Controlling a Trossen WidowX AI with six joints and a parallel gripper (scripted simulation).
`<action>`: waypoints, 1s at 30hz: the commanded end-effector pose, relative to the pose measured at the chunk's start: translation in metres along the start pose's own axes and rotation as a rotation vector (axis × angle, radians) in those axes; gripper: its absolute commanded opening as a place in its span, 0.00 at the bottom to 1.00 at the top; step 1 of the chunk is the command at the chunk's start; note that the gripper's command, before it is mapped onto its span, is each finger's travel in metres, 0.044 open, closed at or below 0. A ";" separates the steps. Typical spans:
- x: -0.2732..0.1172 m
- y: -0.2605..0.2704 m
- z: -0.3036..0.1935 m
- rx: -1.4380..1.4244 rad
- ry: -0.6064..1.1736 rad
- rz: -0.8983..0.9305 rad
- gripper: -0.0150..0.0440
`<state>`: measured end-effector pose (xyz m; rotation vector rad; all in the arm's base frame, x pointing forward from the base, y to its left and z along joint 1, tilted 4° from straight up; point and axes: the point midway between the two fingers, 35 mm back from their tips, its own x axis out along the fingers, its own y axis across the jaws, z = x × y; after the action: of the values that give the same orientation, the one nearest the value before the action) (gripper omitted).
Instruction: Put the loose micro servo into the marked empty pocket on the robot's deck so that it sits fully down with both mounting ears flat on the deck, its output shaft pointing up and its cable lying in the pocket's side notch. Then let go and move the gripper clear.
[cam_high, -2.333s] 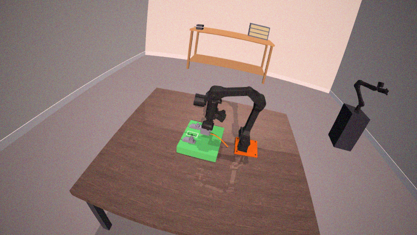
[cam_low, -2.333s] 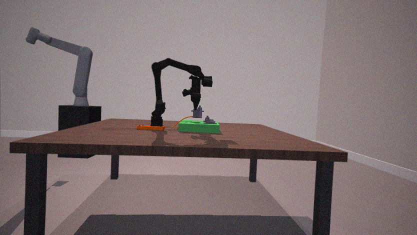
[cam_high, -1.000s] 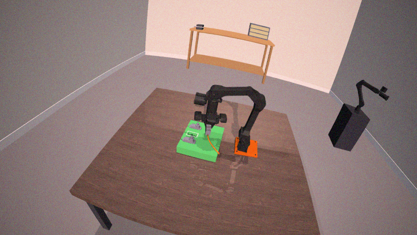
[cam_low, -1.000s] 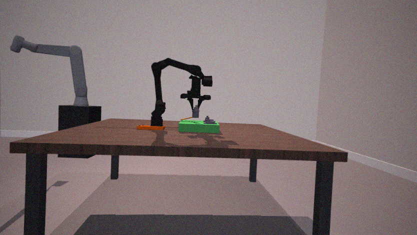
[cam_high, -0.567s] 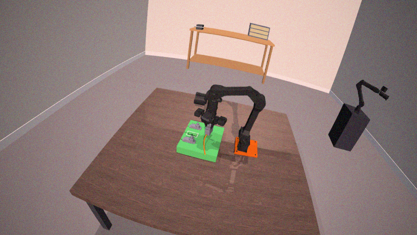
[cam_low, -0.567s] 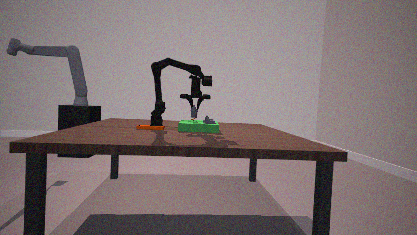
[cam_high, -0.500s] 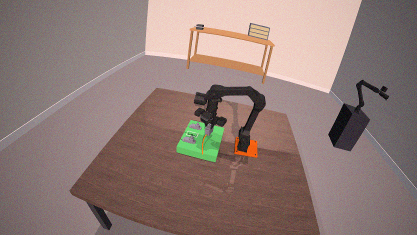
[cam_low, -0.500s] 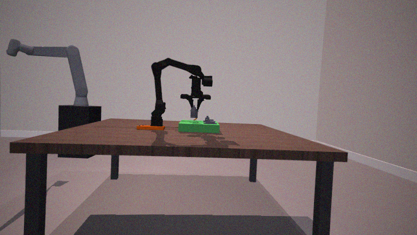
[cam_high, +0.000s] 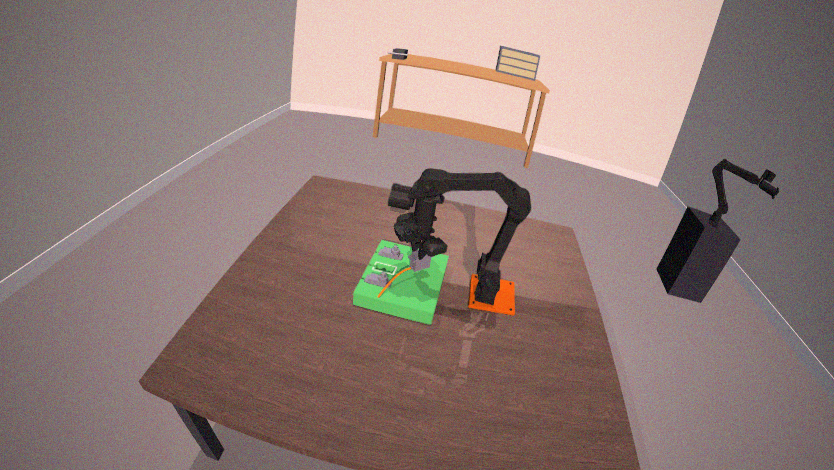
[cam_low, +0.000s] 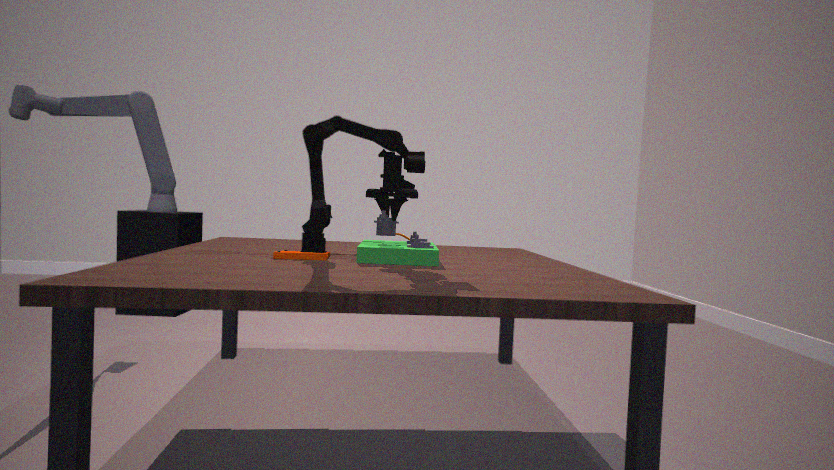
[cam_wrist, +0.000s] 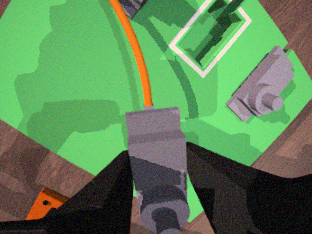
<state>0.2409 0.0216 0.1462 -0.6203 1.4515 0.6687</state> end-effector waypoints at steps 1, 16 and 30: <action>-0.001 0.000 0.001 0.157 -0.008 0.006 0.25; -0.002 -0.001 0.001 0.664 -0.013 0.027 0.25; -0.002 -0.004 0.004 0.781 -0.013 0.032 0.25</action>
<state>0.2417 0.0206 0.1463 0.0016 1.5672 0.0981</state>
